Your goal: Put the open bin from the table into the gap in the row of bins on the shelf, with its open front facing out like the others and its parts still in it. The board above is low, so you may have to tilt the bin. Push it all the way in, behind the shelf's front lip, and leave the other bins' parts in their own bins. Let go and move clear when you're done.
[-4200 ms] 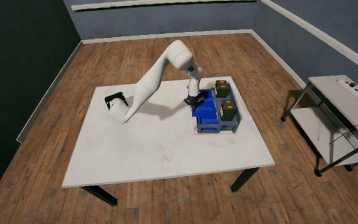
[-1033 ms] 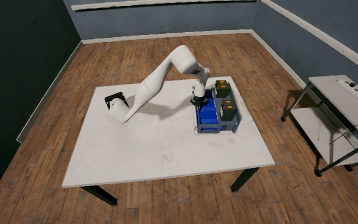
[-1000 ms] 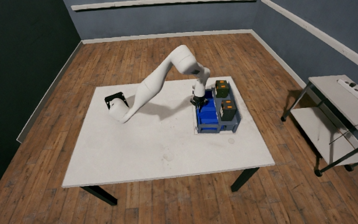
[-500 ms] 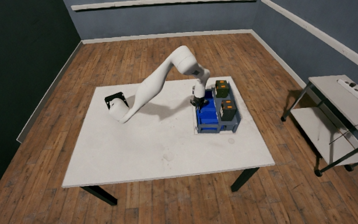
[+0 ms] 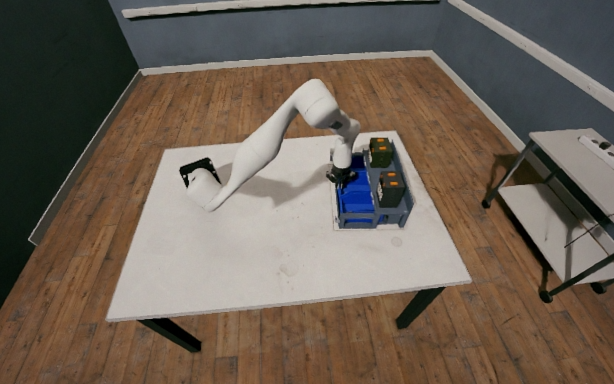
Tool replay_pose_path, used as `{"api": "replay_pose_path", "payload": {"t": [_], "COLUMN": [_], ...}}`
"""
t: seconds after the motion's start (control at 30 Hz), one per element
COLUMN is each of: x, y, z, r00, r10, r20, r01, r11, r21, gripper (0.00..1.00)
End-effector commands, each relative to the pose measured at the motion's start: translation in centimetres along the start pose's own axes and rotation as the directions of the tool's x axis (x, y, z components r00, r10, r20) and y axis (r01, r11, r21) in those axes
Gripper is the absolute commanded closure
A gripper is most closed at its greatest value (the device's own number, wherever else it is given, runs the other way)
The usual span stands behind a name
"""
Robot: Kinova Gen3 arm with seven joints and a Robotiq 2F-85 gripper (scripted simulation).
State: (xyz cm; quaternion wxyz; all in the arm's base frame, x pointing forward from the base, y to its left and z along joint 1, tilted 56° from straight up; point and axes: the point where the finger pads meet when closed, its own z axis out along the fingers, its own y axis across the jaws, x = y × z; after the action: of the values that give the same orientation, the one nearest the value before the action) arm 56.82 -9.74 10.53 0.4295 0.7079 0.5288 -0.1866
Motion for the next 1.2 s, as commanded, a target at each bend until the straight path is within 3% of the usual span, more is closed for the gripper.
{"api": "replay_pose_path", "payload": {"t": [0.0, 0.2, 0.23, 1.17], "x": [0.09, 0.09, 0.07, 0.07], "y": [0.07, 0.07, 0.05, 0.05], "z": [-0.13, -0.13, -0.1, -0.11], "r00": [1.0, 1.0, 1.0, 1.0], "r10": [0.0, 0.0, 0.0, 0.0], "r20": [-0.002, -0.002, -0.002, -0.002], "r01": [0.0, 0.0, 0.0, 0.0], "r11": [1.0, 1.0, 1.0, 1.0], "r21": [-0.002, -0.002, -0.002, -0.002], "gripper": [0.9, 0.9, 0.0, 0.0]}}
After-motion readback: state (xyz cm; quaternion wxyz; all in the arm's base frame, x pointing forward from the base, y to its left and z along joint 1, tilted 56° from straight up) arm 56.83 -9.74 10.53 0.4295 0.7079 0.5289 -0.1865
